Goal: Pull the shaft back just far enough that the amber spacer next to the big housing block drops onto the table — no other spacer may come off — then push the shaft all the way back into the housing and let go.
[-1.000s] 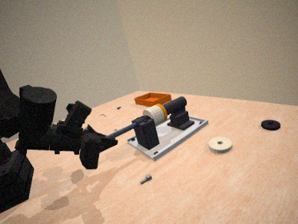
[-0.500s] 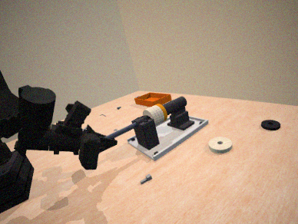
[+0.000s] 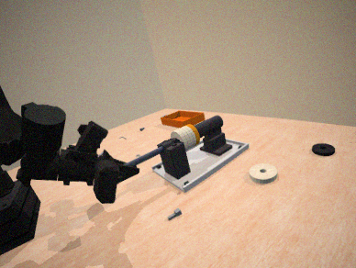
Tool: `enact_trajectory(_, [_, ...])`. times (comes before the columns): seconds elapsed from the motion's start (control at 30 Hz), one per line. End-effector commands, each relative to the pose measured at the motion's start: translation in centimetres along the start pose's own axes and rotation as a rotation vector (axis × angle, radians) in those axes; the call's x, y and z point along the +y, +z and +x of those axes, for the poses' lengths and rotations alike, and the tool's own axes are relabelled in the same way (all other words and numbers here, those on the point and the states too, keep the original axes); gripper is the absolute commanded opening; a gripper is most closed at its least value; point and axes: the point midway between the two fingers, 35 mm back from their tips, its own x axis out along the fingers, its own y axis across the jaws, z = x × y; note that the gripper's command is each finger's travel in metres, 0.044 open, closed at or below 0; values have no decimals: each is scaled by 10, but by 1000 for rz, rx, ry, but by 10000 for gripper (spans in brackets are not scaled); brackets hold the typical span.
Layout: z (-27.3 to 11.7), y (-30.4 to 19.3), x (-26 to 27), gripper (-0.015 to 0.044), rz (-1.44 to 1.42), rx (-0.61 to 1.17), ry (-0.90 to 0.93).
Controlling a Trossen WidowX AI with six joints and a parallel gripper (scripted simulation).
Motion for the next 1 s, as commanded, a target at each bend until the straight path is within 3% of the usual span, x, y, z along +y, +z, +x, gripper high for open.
enact_trajectory(0.0, [-1, 0, 0, 0, -3, -2, 2])
enact_trajectory(0.97, [-3, -2, 0, 0, -3, -2, 2])
